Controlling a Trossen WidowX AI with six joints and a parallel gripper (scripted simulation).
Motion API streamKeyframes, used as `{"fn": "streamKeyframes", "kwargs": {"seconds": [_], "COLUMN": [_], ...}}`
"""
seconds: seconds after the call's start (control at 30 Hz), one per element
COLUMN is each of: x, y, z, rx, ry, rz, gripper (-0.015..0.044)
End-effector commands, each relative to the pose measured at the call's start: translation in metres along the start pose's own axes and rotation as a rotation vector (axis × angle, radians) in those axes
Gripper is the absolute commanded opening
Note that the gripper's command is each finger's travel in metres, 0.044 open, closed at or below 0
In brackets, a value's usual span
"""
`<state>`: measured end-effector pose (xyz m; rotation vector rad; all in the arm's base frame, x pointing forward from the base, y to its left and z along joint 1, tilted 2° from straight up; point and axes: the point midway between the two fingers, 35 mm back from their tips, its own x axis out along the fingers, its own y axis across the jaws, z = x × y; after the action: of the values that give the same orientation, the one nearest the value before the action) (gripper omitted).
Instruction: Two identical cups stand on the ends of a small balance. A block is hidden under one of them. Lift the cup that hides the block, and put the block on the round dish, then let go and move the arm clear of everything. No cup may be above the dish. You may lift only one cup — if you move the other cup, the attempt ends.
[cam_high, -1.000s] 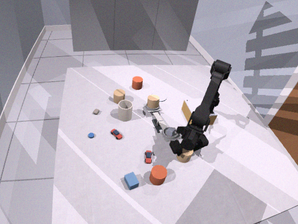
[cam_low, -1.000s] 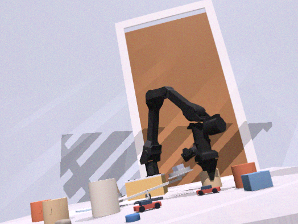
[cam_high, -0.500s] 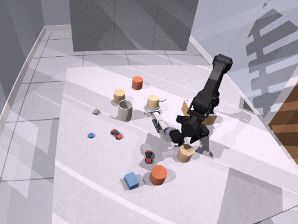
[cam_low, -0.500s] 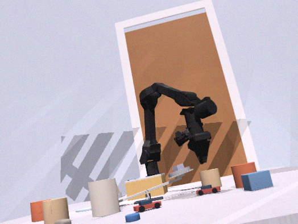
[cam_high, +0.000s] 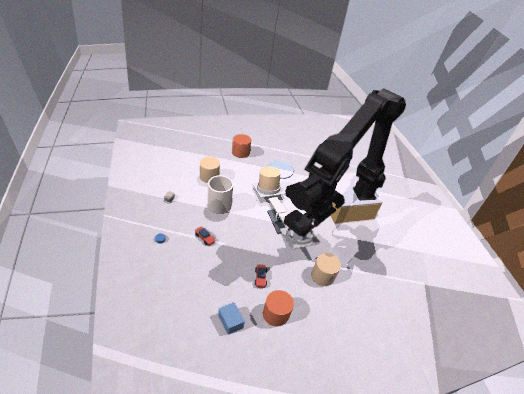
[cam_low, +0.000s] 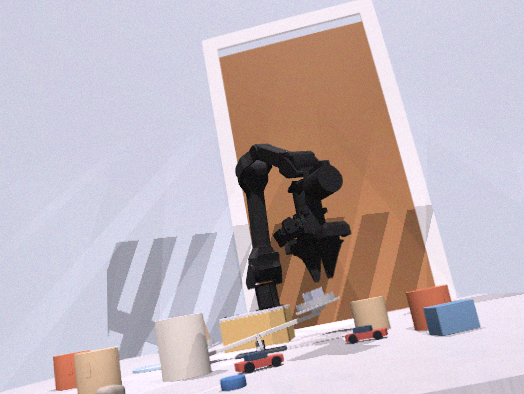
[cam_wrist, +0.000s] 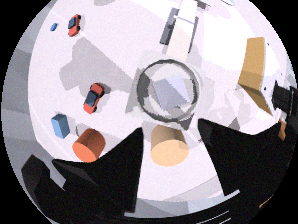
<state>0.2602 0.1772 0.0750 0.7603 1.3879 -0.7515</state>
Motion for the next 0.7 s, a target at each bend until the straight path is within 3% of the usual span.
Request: {"fn": "streamKeyframes", "kwargs": {"seconds": [0.0, 0.67], "x": [-0.011, 0.007], "y": [-0.003, -0.005], "z": [0.020, 0.027], "rx": [-0.125, -0.172], "ry": [0.007, 0.008], "rz": [0.000, -0.003], "gripper": [0.0260, 0.0260]}}
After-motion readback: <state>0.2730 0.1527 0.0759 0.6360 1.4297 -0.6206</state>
